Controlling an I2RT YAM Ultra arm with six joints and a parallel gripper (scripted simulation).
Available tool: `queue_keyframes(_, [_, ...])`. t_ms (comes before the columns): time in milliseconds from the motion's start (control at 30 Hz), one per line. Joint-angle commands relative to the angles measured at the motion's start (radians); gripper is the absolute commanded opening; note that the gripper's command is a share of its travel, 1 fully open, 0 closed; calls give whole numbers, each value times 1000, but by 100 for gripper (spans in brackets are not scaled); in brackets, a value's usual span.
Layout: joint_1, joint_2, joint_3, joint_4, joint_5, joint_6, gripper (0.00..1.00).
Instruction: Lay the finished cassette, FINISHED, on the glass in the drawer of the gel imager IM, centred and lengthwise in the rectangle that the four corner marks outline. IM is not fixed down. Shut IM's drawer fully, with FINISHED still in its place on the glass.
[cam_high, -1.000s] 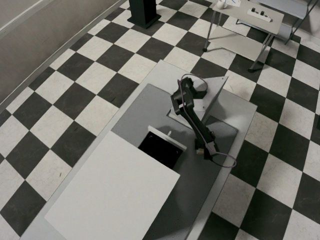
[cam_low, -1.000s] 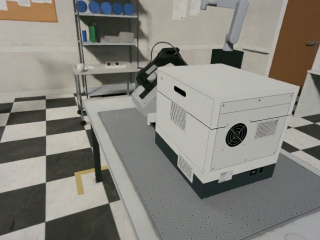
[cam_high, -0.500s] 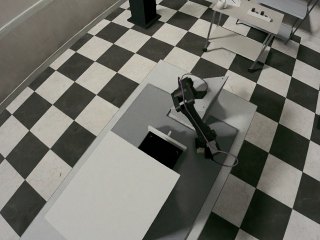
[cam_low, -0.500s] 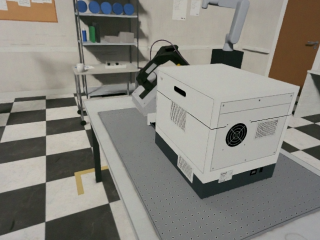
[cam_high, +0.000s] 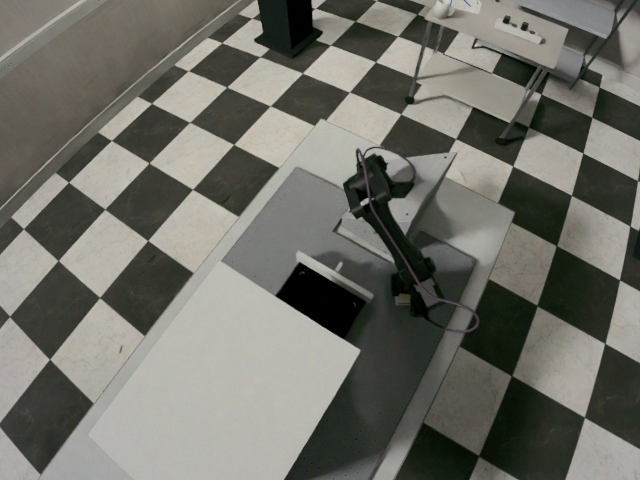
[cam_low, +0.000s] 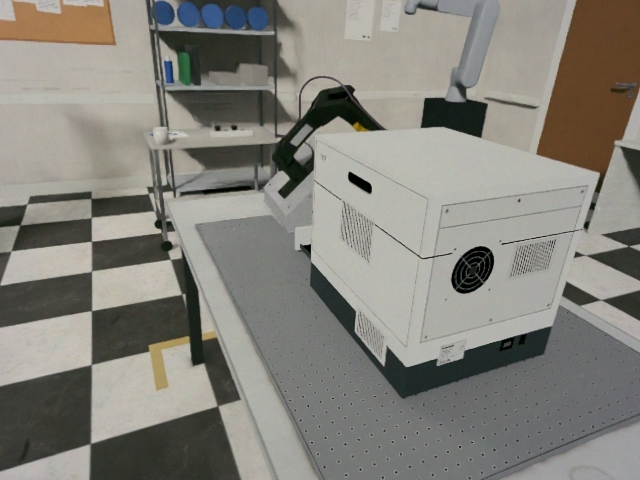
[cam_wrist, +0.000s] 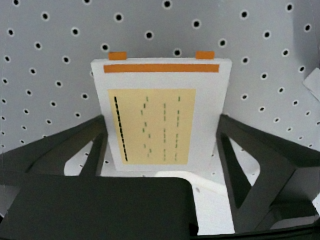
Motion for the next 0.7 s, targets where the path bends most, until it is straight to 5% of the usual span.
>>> queue_keyframes(0, [31, -43, 39, -39, -16, 22, 0])
queue_keyframes(667, [61, -76, 69, -115, -33, 50, 0])
